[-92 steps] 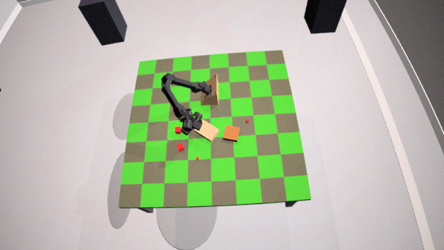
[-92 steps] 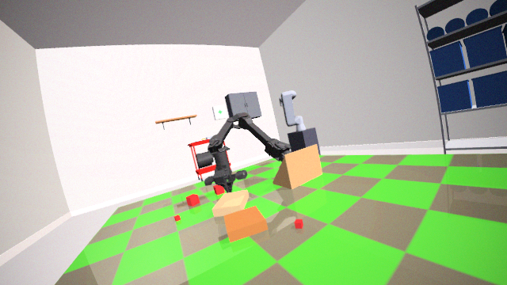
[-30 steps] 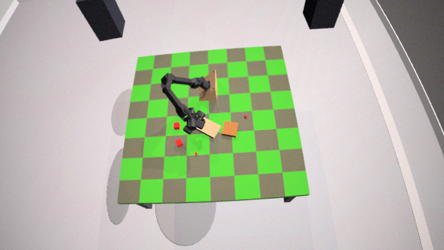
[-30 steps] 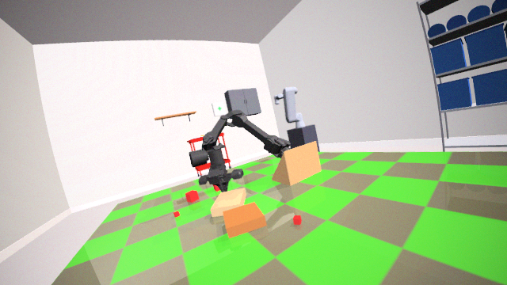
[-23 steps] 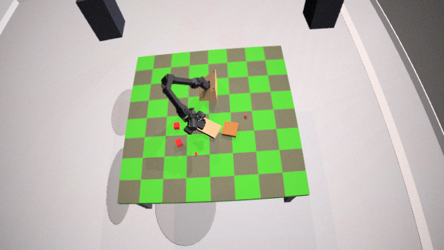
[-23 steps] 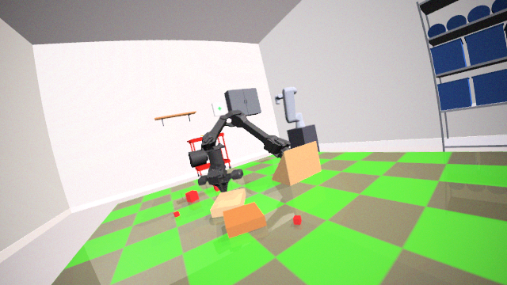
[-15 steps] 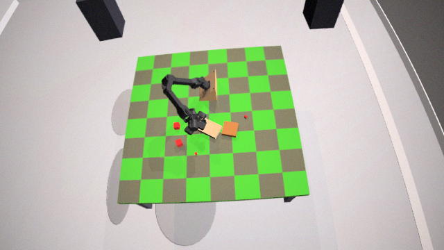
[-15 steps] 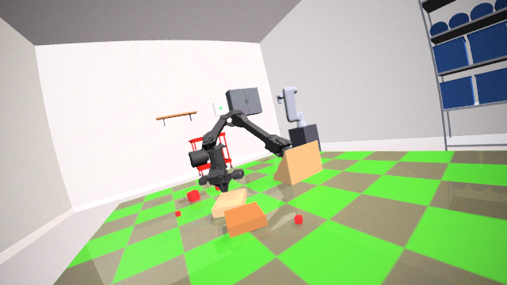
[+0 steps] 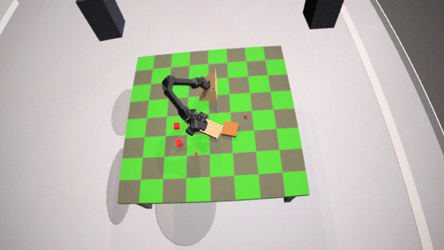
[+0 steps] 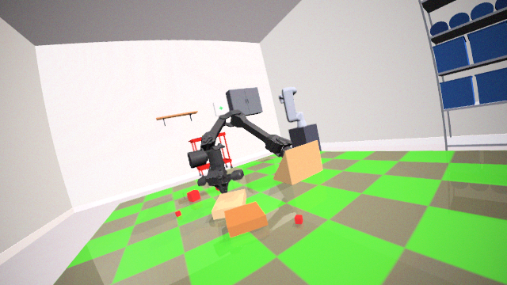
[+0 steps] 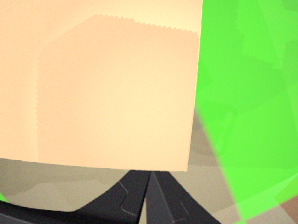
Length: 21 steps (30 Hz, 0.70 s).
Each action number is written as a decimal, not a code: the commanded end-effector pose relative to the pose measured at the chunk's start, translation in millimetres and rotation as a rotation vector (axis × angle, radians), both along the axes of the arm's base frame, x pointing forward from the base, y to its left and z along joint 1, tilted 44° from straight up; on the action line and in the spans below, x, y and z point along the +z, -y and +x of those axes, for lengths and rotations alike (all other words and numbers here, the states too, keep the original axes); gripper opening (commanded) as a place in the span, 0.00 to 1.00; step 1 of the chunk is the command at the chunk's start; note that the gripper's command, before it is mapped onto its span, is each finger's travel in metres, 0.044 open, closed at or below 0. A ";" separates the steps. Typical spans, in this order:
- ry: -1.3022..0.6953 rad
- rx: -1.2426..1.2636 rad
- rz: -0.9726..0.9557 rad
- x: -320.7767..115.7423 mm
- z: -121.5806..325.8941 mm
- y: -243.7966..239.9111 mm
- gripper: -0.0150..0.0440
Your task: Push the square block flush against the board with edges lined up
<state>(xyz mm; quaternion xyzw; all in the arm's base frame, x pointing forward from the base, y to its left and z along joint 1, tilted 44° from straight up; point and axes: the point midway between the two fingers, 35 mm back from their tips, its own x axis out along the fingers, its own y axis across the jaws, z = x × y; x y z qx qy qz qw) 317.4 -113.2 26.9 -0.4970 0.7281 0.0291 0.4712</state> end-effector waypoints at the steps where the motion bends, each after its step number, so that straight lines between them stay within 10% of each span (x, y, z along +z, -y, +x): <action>1: 0.001 -0.002 0.005 -3.7 3.0 -2.7 0.25; 21: 0.002 -0.002 0.005 -11.7 12.3 -10.3 0.25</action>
